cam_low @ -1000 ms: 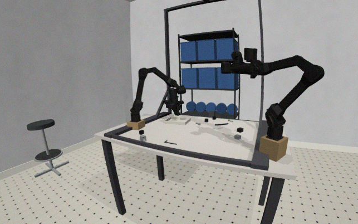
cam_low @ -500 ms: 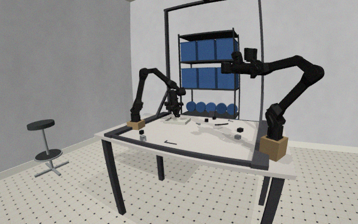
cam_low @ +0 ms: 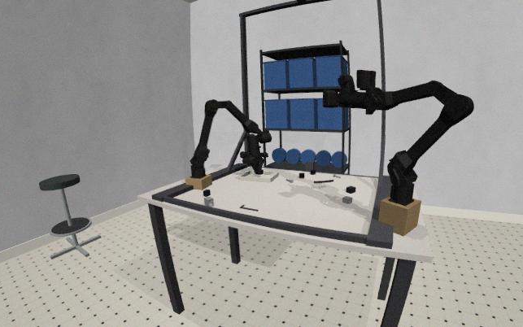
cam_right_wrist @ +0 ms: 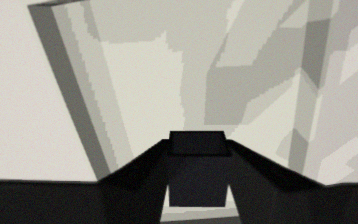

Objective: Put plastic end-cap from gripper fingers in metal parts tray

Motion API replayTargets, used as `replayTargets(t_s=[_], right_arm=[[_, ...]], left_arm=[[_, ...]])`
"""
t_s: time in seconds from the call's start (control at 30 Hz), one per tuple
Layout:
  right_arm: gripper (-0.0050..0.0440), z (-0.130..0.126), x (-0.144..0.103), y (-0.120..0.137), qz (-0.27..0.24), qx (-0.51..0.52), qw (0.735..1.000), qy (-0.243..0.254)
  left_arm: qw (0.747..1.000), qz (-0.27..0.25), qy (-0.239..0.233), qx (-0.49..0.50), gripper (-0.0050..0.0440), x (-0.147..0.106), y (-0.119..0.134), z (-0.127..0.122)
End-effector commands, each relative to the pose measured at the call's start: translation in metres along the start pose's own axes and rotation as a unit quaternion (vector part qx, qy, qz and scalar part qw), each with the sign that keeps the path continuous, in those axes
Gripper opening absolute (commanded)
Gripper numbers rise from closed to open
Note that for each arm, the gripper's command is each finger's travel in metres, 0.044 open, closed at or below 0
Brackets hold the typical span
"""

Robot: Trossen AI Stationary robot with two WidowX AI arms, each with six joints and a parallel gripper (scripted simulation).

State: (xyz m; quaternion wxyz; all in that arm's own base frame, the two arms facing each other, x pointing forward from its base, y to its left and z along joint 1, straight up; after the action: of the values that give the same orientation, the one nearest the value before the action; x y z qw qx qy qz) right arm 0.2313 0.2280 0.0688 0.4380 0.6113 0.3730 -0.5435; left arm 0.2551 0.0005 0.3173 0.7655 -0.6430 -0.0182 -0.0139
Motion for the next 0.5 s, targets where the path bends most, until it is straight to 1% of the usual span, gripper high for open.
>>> replayTargets(t_s=[0.0, 0.17, 0.37, 0.47], right_arm=[[0.0, -0.002, 0.0, 0.001, 0.006, 0.0, 1.0, 0.008], [0.0, -0.002, 0.001, 0.001, 0.006, 0.0, 1.0, 0.008], [0.0, -0.001, 0.012, -0.001, 0.006, 0.0, 1.0, 0.007], [0.0, -0.002, 0.011, -0.001, 0.006, 0.001, 1.0, 0.008]], left_arm=[[1.0, -0.006, -0.003, 0.001, 0.0, -0.001, -0.005, 0.001], [1.0, -0.006, -0.003, 0.001, 0.0, -0.001, -0.005, 0.001], [1.0, -0.006, -0.003, 0.001, 0.0, -0.001, -0.005, 0.001], [1.0, -0.006, -0.003, 0.001, 0.0, -0.001, -0.005, 0.001]])
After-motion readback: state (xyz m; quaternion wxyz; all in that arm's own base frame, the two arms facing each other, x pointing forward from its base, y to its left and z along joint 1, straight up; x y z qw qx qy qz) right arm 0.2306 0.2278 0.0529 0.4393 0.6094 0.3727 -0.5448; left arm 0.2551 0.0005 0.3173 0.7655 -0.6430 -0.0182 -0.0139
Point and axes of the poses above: on each arm, the point midway between the two fingers, 35 mm back from their tips, its own x axis out along the fingers, its own z axis across the jaws, y = z × x, the point moved 6 cm from there along -x, back along the fingers, and after that the axes turned 10 degrees about x, right-handed, at the moved point
